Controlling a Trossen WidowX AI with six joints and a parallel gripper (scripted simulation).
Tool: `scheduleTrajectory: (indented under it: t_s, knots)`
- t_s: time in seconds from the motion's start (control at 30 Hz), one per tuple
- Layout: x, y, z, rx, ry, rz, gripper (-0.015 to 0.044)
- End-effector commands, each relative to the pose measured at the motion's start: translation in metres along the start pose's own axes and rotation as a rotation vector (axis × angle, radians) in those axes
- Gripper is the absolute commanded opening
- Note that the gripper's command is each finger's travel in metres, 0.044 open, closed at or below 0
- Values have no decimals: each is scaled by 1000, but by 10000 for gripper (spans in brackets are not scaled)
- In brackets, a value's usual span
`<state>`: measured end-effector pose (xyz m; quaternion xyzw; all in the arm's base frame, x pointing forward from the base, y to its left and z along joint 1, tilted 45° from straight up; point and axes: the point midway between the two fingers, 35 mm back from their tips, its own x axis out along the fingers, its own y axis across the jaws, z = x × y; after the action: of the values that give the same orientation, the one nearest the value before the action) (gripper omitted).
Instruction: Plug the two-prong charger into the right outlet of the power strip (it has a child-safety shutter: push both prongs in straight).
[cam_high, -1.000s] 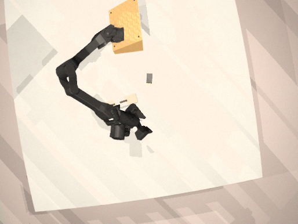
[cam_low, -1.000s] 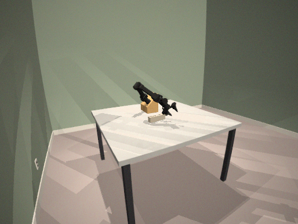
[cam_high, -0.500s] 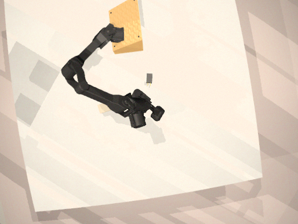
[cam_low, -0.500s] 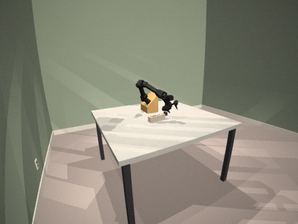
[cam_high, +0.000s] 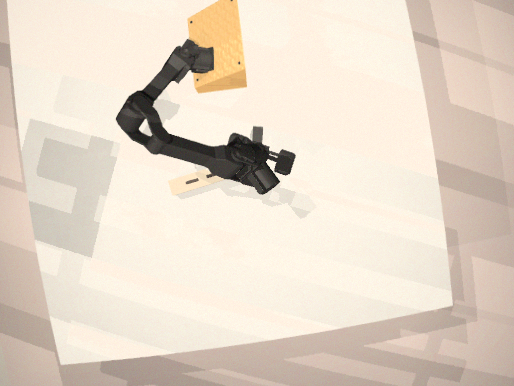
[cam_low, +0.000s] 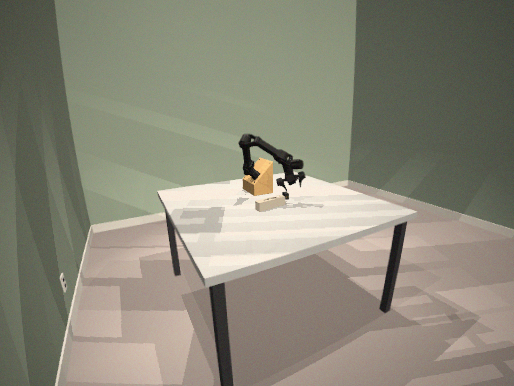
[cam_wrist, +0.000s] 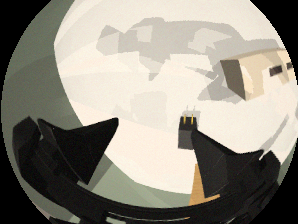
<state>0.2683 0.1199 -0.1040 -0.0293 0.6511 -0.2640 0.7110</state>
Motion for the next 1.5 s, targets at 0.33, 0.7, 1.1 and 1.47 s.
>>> scheduleTrajectory:
  t_s: [0.33, 0.7, 1.1, 1.47]
  knots:
    - [2, -33, -45, -220, -75, -274, 440]
    - [6, -41, -49, -263, -96, -321, 440]
    - [21, -45, -45, -263, -97, -321, 440]
    - [38, -50, -41, -263, -97, -321, 440]
